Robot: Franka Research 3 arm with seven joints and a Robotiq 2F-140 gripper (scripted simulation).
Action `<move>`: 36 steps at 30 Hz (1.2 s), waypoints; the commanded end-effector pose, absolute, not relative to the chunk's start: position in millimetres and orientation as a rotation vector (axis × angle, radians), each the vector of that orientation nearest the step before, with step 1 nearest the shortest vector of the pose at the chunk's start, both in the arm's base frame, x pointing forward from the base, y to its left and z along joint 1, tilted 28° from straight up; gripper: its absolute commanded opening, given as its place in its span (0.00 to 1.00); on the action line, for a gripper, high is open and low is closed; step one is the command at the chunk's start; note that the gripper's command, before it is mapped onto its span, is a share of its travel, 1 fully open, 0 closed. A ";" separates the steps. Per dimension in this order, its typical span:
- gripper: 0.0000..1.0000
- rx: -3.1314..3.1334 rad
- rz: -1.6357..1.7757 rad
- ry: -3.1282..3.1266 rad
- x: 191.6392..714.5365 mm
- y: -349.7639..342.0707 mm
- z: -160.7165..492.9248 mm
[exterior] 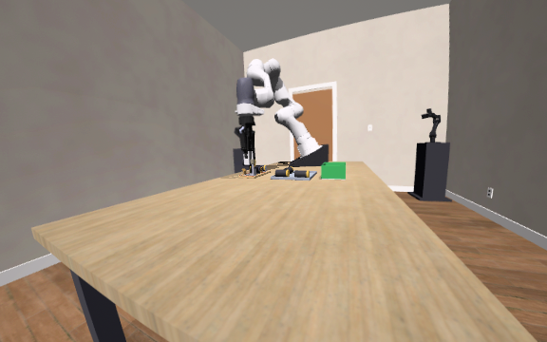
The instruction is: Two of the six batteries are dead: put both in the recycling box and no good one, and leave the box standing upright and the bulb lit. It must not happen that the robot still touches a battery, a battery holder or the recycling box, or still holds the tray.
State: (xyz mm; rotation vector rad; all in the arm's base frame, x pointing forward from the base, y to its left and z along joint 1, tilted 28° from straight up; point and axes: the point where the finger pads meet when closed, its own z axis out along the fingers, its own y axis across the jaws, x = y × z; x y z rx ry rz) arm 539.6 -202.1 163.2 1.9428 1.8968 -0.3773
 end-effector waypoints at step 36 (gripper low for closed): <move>0.16 1.967 -0.352 1.863 543.2 -200.5 163.8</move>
